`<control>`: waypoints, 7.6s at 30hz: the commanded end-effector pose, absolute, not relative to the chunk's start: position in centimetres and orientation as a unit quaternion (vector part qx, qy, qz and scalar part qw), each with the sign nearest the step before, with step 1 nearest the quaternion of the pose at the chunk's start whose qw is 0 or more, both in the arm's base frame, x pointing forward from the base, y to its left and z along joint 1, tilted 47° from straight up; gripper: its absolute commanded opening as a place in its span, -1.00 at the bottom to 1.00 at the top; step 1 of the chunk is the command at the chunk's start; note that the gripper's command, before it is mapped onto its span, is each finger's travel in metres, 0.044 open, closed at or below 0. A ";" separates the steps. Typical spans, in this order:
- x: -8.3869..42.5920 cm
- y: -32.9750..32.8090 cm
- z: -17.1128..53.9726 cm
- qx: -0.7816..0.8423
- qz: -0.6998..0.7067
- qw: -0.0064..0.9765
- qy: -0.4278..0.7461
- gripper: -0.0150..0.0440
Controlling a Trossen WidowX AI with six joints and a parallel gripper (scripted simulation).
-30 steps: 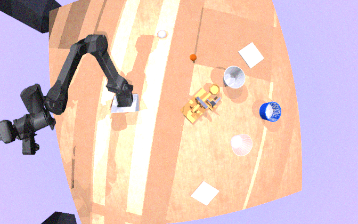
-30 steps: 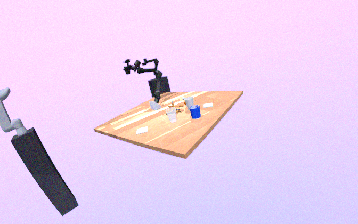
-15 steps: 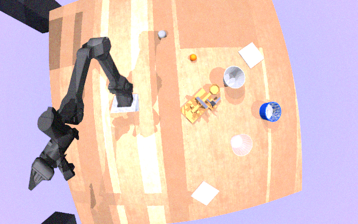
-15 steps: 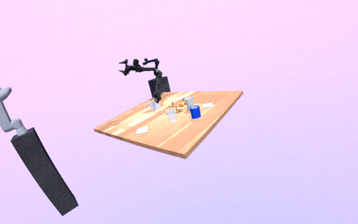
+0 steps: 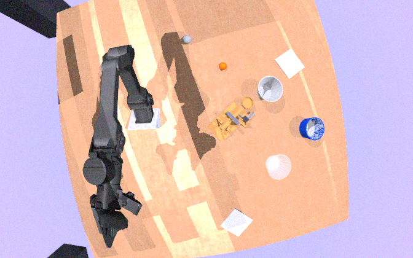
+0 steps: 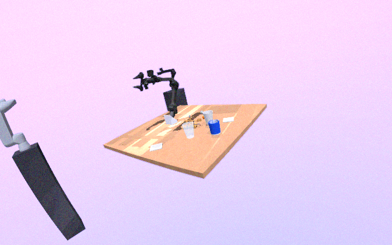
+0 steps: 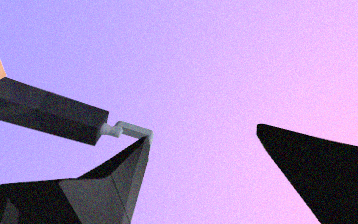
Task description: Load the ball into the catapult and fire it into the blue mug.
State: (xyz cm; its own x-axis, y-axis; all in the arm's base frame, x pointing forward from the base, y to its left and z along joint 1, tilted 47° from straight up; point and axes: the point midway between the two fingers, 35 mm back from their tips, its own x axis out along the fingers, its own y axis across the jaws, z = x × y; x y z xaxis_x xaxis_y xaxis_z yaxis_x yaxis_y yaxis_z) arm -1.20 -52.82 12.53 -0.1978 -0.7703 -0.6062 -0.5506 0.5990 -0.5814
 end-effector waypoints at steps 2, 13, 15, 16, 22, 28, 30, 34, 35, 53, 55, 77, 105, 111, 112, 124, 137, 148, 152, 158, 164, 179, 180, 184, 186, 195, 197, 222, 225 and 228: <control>2.9 -51.5 10.3 -0.435 -0.071 0.501 0.745 1.00; 11.4 -47.1 6.1 -0.426 0.036 0.586 0.688 1.00; 13.0 -45.9 5.2 -0.420 0.060 0.605 0.674 1.00; 13.8 -45.2 4.9 -0.416 0.072 0.614 0.667 1.00; 18.4 -40.9 2.9 -0.384 0.144 0.665 0.624 1.00; 22.2 -35.8 1.6 -0.337 0.217 0.704 0.586 1.00; 23.3 -34.1 1.3 -0.319 0.241 0.715 0.574 1.00; 25.2 -30.5 0.8 -0.278 0.289 0.730 0.553 1.00; 25.6 -29.6 0.8 -0.267 0.300 0.733 0.549 1.00; 29.1 -13.5 2.5 -0.030 0.473 0.718 0.509 1.00; 29.3 -11.9 3.0 -0.001 0.489 0.710 0.507 1.00; 29.6 -6.5 -0.1 0.020 0.500 0.703 0.505 1.00; 29.6 -3.1 -3.0 0.021 0.500 0.703 0.504 1.00; 29.6 -3.3 -2.9 0.019 0.501 0.702 0.505 0.64; 29.6 -3.3 -2.9 0.019 0.501 0.702 0.505 0.56; 29.6 -3.3 -2.9 0.019 0.501 0.702 0.505 -0.11; 30.0 -7.0 0.4 -0.022 0.529 0.702 0.476 -0.49; 31.6 -7.4 -0.1 -0.150 0.607 0.687 0.370 -0.49; 32.4 -7.6 -0.4 -0.196 0.630 0.676 0.328 -0.49; 33.9 -7.9 -0.9 -0.245 0.652 0.660 0.281 -0.49; 34.1 -7.9 -0.9 -0.246 0.653 0.660 0.280 -0.49; 34.2 -6.2 -2.6 -0.246 0.652 0.660 0.280 -0.49; 34.2 -6.1 -2.7 -0.246 0.652 0.660 0.280 -0.49; 34.2 -5.6 -3.1 -0.246 0.652 0.660 0.280 -0.49; 34.2 -5.4 -3.3 -0.246 0.653 0.660 0.280 -0.49; 34.1 -4.6 -3.9 -0.248 0.657 0.655 0.280 -0.49; 34.1 -4.6 -3.9 -0.248 0.657 0.655 0.280 -0.49; 34.2 -11.8 2.9 -0.248 0.657 0.653 0.282 1.00; 34.5 -11.1 1.9 -0.252 0.651 0.658 0.282 1.00; 34.5 -11.1 1.9 -0.250 0.650 0.659 0.284 1.00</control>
